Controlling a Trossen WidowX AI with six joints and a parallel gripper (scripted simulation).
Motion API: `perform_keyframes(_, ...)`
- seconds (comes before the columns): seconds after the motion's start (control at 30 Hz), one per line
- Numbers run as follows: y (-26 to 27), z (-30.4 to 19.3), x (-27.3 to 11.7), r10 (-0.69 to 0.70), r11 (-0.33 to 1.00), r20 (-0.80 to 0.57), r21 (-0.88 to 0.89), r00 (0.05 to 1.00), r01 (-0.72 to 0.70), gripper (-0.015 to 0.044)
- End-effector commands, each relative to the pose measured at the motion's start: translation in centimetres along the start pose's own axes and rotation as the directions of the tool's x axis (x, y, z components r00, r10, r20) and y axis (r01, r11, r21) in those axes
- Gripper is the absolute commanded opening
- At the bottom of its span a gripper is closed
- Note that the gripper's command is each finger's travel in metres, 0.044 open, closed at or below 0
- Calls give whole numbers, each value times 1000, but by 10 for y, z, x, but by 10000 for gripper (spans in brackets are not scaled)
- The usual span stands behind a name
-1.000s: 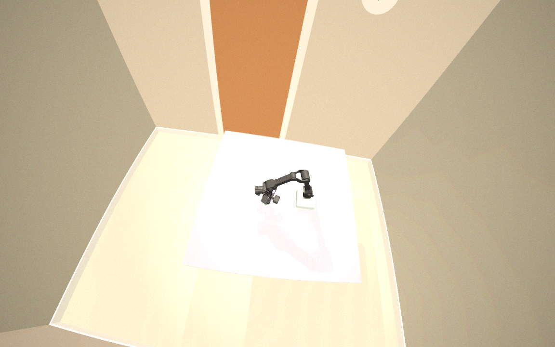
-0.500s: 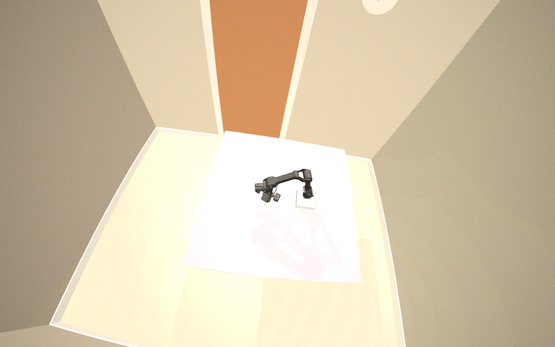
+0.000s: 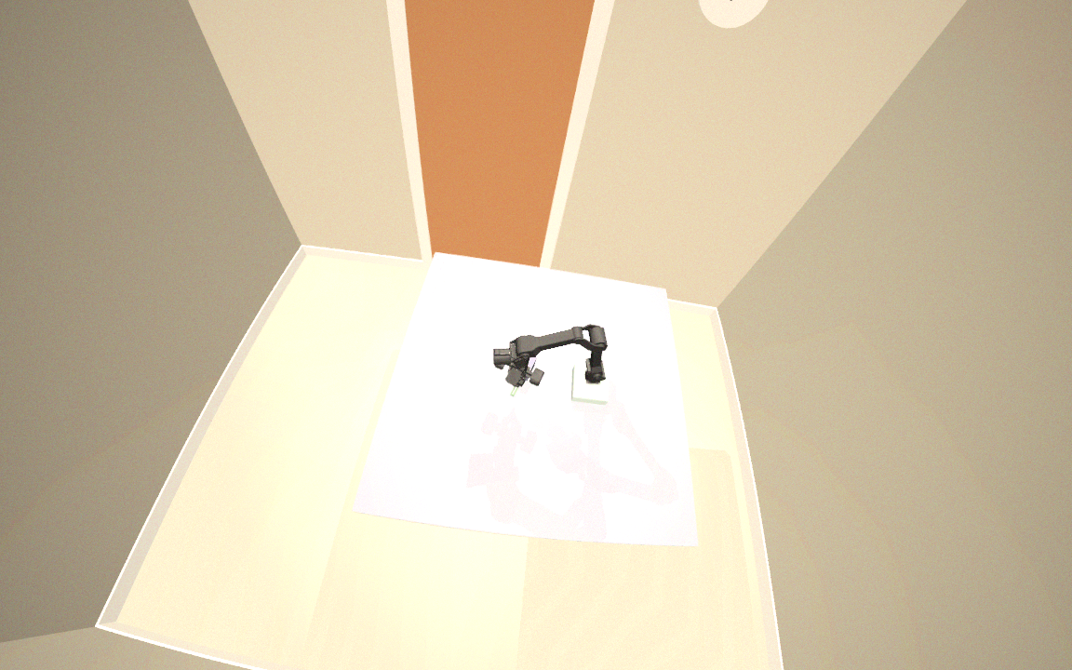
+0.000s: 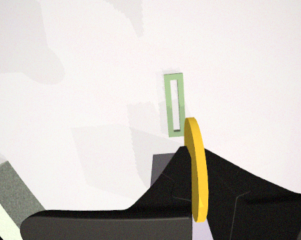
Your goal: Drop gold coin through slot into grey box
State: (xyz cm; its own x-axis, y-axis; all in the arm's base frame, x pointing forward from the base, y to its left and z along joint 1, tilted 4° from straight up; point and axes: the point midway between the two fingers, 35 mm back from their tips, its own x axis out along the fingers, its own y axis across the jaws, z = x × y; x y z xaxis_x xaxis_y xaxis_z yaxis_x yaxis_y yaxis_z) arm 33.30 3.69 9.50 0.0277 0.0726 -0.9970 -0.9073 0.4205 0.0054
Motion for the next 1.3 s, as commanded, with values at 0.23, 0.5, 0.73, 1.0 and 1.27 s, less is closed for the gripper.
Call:
perform_keyframes(0.23, 8, -5, -2, 2, 1000, 1, -14, 1000, -2, 0)
perform_keyframes(0.5, 3, -25, -3, 1, 1000, -1, -14, 1000, -1, 0)
perform_keyframes(0.73, 0, -43, -3, 1, 1000, -3, -14, 1000, -1, 0)
perform_keyframes(1.0, -1, -64, -3, 1, 1000, -5, -14, 1000, -1, 0)
perform_keyframes(1.27, -2, -84, -3, 1, 1000, -6, -14, 1000, -1, 0)
